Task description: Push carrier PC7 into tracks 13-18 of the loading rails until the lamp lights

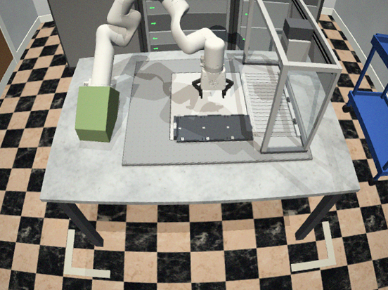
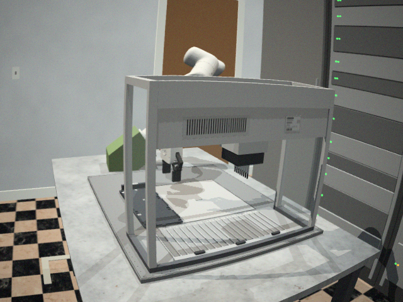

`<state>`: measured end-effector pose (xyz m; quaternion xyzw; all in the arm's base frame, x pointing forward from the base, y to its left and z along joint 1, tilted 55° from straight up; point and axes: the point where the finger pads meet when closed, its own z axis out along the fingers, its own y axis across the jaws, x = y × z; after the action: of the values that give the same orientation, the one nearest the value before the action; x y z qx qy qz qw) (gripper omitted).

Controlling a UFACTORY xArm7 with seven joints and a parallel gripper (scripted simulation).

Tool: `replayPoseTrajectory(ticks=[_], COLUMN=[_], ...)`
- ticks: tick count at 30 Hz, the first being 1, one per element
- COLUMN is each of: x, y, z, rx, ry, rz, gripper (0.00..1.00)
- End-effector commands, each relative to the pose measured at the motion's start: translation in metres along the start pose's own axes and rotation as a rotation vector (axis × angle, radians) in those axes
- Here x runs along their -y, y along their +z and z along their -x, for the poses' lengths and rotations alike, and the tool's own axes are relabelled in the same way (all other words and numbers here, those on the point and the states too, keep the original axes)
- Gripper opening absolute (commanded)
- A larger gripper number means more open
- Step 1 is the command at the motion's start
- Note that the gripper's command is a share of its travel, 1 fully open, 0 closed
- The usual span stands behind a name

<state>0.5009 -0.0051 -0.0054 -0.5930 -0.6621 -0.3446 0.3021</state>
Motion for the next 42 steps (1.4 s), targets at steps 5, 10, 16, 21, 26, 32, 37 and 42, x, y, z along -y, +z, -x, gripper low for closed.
replayPoseTrajectory(ticks=[5, 10, 16, 21, 26, 32, 37, 42], x=[-0.001, -0.001, -0.001, -0.001, -0.001, -0.001, -0.001, -0.001], y=[-0.013, -0.018, -0.018, -0.018, -0.018, -0.018, -0.018, -0.018], z=[0.001, 0.001, 0.001, 0.011, 0.036, 0.066, 0.081, 0.106], rx=[0.003, 0.003, 0.003, 0.003, 0.004, 0.004, 0.004, 0.004], ry=[0.000, 0.001, 0.000, 0.000, 0.000, 0.000, 0.000, 0.000], rz=[0.004, 0.004, 0.004, 0.004, 0.004, 0.004, 0.004, 0.004], gripper=[1.00, 1.00, 1.00, 1.00, 1.00, 1.00, 1.00, 1.00])
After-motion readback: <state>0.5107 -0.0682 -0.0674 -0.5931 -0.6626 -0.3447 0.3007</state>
